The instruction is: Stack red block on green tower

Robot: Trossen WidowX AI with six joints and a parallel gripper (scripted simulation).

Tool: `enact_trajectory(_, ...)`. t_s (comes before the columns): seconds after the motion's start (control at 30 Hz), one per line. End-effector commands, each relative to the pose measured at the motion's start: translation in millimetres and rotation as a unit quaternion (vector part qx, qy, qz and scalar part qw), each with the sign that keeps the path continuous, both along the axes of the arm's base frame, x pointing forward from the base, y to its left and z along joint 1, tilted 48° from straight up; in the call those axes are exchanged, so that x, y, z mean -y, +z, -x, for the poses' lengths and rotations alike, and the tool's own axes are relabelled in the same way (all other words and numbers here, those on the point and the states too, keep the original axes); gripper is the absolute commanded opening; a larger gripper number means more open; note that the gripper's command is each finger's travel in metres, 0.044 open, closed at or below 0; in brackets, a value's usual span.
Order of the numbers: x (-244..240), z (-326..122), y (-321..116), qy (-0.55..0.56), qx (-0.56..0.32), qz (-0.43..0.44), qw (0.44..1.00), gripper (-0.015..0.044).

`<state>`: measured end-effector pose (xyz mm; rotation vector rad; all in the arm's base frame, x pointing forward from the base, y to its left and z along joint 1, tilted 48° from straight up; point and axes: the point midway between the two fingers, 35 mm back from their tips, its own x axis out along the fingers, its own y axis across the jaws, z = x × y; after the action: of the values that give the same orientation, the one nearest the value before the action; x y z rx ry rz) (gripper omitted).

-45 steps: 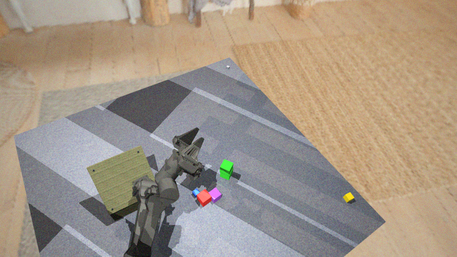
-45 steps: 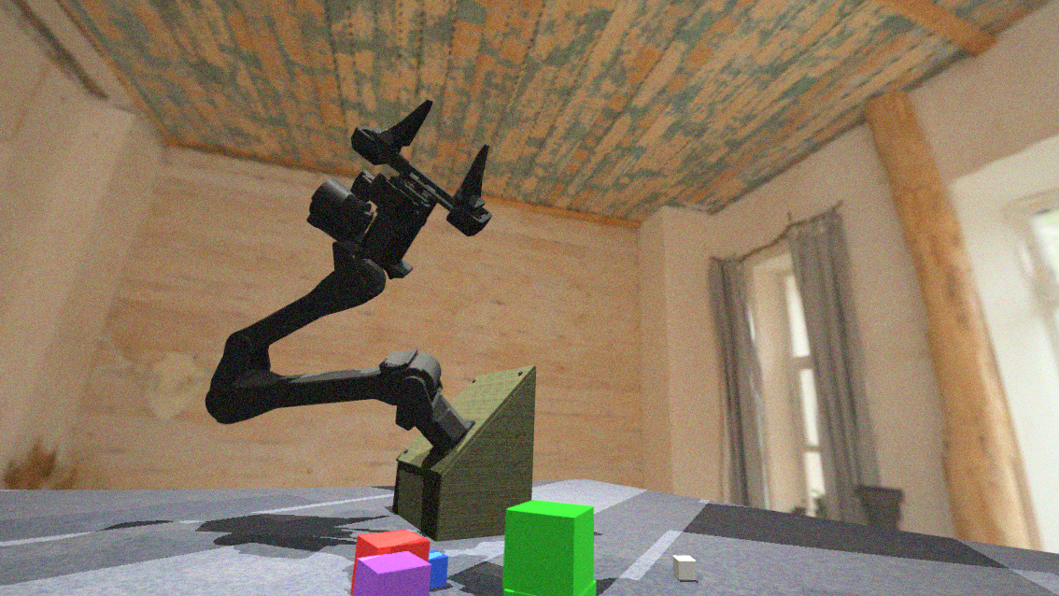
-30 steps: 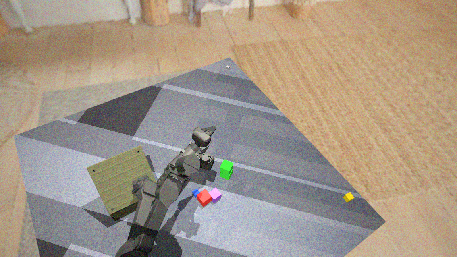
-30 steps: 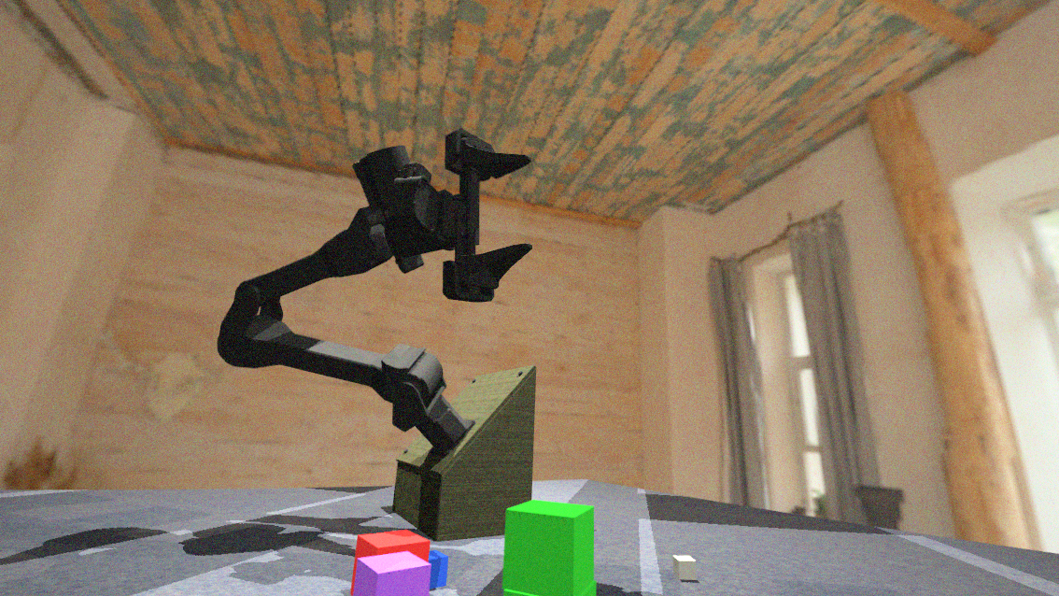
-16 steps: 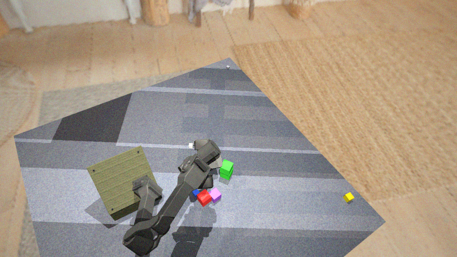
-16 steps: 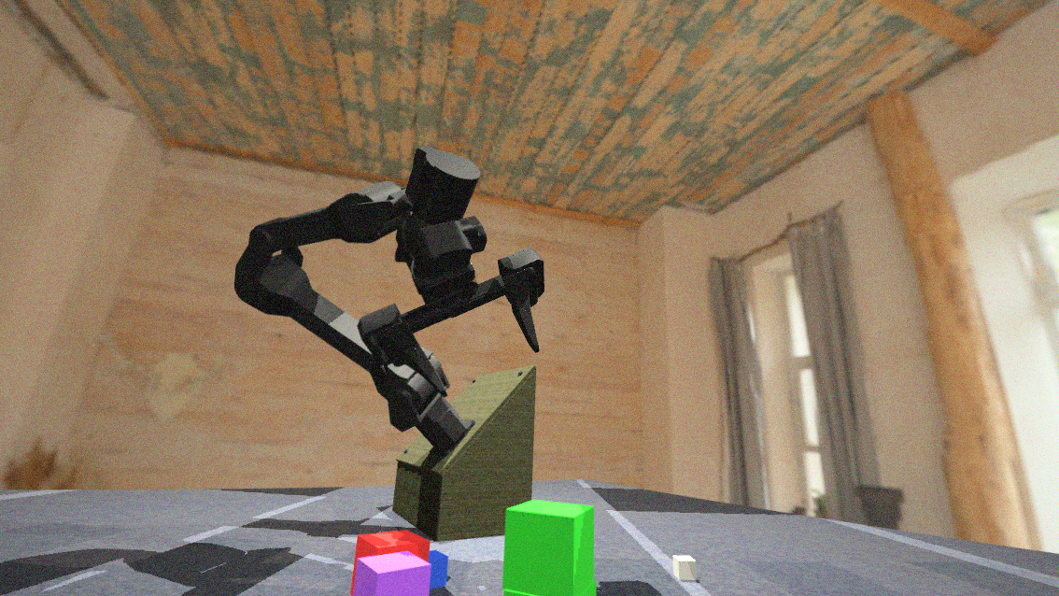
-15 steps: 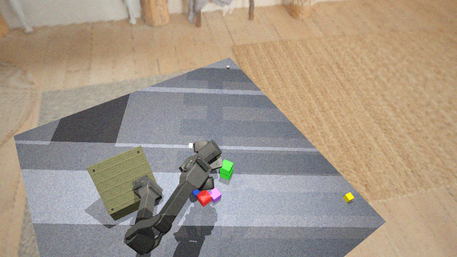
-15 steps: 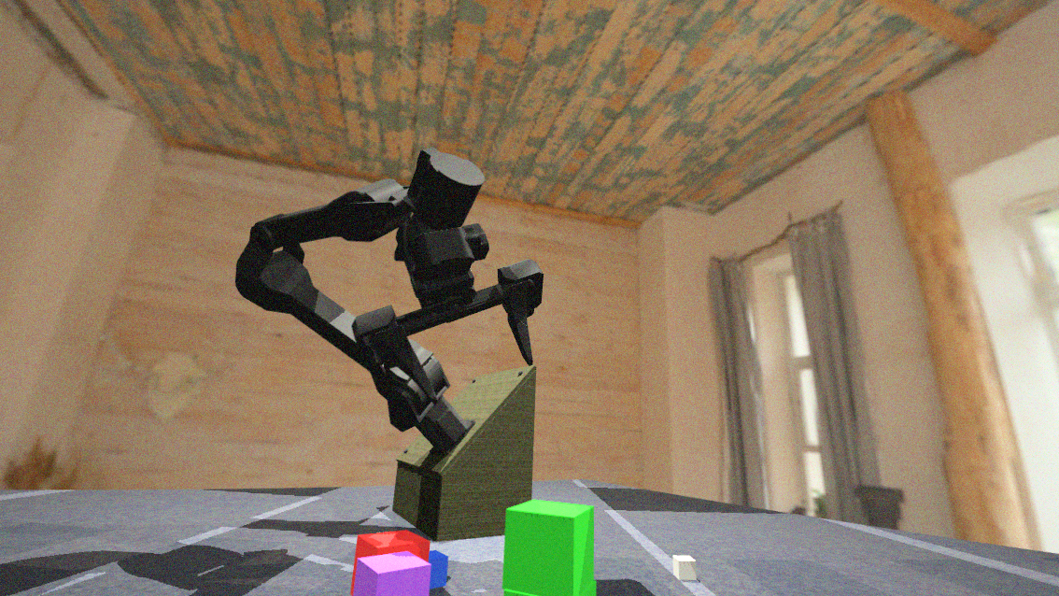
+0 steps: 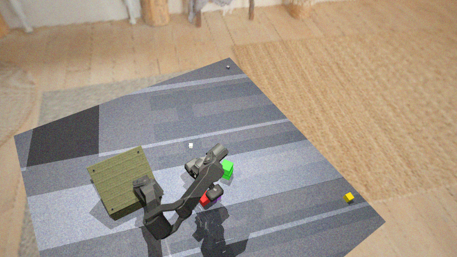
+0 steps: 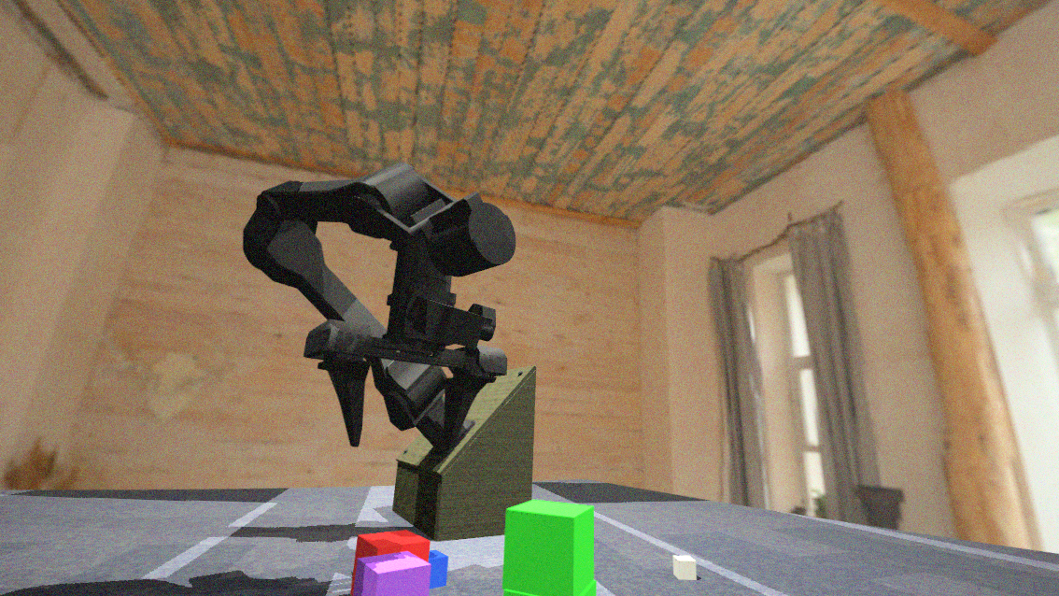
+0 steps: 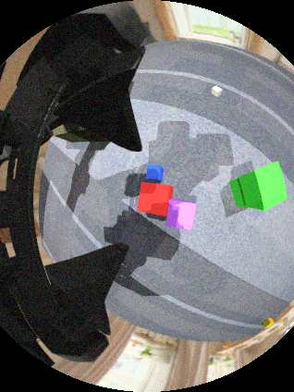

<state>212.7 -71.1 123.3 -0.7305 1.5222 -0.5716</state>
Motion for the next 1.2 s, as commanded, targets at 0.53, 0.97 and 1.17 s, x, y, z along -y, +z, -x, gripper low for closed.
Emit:
enact_trajectory(0.53, 47, 1, -40, 0.003, -0.006, 0.005, 1.0, 0.044)
enact_trajectory(0.97, 60, 0, -54, 0.003, -0.006, 0.003, 1.0, 0.044)
enact_trajectory(1.17, 68, 0, -60, 0.003, -0.006, 0.003, 1.0, 0.044)
